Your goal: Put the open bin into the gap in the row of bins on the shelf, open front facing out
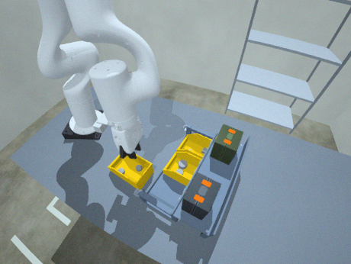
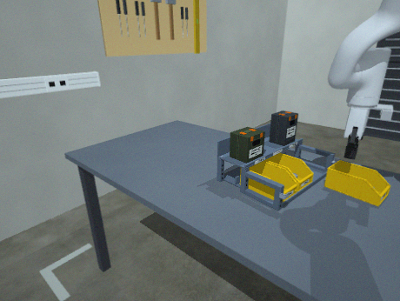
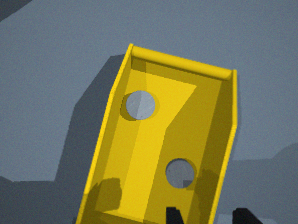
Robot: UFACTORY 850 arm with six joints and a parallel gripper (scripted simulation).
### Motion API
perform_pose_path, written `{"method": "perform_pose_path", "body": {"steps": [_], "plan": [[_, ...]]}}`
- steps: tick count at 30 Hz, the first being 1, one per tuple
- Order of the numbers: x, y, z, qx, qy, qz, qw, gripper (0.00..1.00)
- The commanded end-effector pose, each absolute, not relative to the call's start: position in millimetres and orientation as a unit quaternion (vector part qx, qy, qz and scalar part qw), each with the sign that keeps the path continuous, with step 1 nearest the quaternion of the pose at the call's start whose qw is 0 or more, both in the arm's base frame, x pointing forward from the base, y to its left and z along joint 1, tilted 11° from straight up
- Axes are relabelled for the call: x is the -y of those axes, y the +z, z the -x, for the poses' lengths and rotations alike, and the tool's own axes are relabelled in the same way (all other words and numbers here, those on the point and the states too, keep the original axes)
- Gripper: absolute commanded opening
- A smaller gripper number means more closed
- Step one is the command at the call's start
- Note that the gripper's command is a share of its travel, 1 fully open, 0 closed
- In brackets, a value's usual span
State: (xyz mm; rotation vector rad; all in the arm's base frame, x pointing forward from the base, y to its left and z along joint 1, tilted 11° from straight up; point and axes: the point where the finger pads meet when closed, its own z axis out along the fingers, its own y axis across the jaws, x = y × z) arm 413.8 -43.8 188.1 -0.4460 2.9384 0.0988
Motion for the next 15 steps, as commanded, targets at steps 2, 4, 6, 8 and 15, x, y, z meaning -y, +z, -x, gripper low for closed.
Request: {"method": "perform_pose_path", "body": {"steps": [2, 4, 6, 8, 15], "plan": [[45, 188, -417, -0.982, 0.039, 0.160, 0.088, 0.34], [45, 188, -417, -0.982, 0.039, 0.160, 0.088, 0.34], [45, 188, -417, -0.982, 0.039, 0.160, 0.088, 0.34], [54, 188, -437, -0.973, 0.033, 0.210, 0.089, 0.34], [68, 187, -466, -0.954, 0.026, 0.285, 0.091, 0.34]]}}
